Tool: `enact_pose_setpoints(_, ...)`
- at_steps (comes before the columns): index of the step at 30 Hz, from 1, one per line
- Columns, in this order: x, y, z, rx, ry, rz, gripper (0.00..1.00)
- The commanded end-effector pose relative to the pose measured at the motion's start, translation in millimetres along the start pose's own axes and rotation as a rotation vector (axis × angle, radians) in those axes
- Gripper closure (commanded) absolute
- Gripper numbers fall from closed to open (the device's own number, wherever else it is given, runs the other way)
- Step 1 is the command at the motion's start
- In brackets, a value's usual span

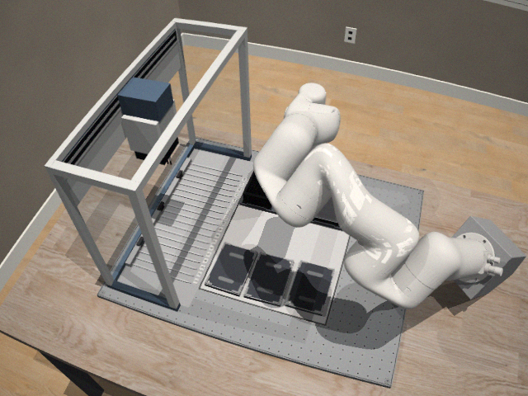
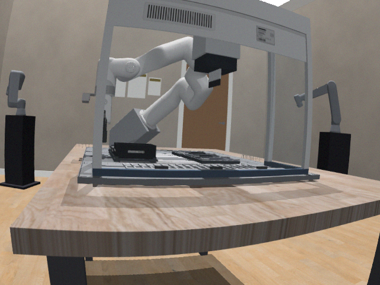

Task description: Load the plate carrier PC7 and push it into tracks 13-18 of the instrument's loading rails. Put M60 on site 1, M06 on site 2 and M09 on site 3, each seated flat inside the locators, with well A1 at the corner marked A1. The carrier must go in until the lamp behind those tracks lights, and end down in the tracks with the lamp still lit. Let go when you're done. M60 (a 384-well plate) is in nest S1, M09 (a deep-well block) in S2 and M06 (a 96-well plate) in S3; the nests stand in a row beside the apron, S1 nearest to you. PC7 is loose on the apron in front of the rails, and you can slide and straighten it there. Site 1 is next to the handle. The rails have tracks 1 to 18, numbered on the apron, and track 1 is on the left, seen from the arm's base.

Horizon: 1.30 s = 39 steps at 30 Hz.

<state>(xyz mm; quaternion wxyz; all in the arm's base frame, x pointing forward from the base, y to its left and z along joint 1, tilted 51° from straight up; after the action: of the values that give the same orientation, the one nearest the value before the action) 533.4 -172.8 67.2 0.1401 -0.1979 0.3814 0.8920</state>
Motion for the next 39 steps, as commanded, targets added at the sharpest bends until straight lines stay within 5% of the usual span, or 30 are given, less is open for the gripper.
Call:
enact_pose_setpoints(1,-1.3,-7.9,-0.6,0.003,0.001,-0.003,0.00)
enact_pose_setpoints(39,-1.3,-31.4,-0.6,0.002,0.001,-0.003,0.00)
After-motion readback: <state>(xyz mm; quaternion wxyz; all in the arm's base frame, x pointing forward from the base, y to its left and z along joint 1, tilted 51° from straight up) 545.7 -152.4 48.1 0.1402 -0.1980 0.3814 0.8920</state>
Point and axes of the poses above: the point where the finger pads meet when closed, its own y axis back along the fingers, its own x axis across the jaws, z = x × y, the point moved 3 cm from there along y, back along the fingers, and after that the axes turned 5 degrees about -y, right-handed, at the moved point
